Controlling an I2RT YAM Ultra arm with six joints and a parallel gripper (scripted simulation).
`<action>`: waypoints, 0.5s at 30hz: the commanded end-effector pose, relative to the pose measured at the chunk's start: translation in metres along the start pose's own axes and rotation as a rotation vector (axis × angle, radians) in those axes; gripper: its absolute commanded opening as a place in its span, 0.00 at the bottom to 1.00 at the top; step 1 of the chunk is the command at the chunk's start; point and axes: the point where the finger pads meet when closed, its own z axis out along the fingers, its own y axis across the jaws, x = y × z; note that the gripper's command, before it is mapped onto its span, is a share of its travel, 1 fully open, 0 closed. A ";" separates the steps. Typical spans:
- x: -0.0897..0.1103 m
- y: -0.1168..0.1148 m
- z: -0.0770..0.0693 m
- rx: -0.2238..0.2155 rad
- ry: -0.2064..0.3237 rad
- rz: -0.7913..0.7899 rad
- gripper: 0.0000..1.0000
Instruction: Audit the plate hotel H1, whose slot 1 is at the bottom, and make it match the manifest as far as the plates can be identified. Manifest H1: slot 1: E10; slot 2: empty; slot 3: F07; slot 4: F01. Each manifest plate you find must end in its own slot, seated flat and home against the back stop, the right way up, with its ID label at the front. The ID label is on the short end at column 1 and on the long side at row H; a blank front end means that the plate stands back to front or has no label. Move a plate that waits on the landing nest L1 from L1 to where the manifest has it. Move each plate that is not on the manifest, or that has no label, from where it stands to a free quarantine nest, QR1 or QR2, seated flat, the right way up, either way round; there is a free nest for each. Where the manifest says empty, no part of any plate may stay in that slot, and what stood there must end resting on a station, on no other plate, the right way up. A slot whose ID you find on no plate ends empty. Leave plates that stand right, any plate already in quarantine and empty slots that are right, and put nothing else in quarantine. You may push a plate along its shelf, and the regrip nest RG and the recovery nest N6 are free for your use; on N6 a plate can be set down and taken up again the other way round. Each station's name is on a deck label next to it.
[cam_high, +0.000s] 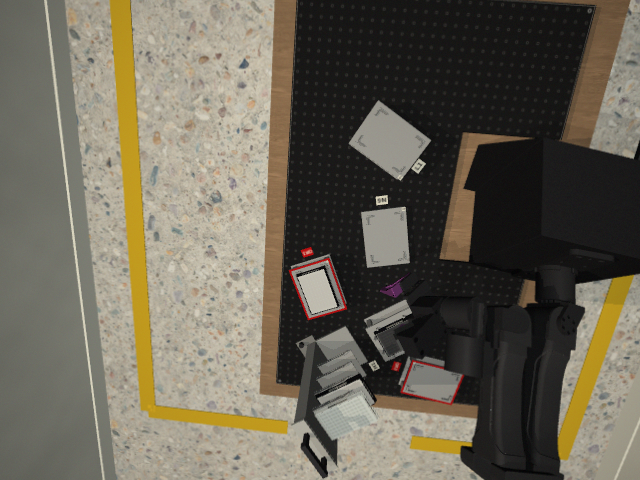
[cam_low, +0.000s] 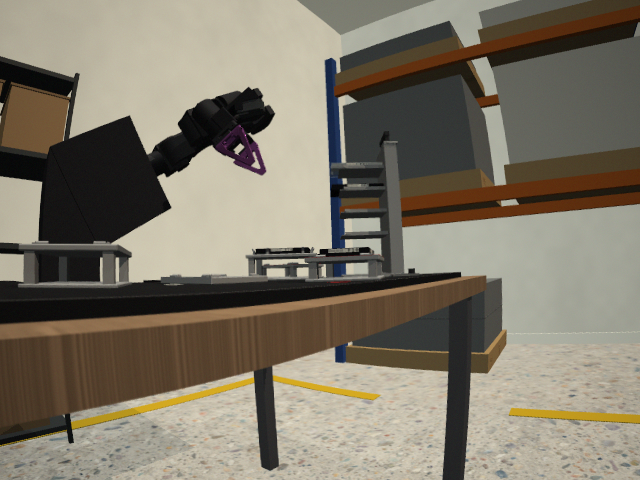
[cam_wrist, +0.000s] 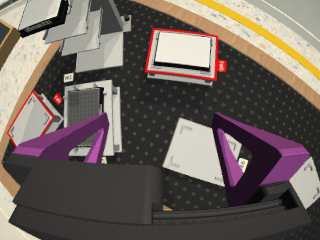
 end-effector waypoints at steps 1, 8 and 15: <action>-0.018 0.008 -0.001 0.000 -0.063 -0.091 1.00; -0.013 -0.007 -0.006 0.000 -0.063 -0.091 1.00; -0.007 -0.026 -0.012 0.000 -0.063 -0.091 1.00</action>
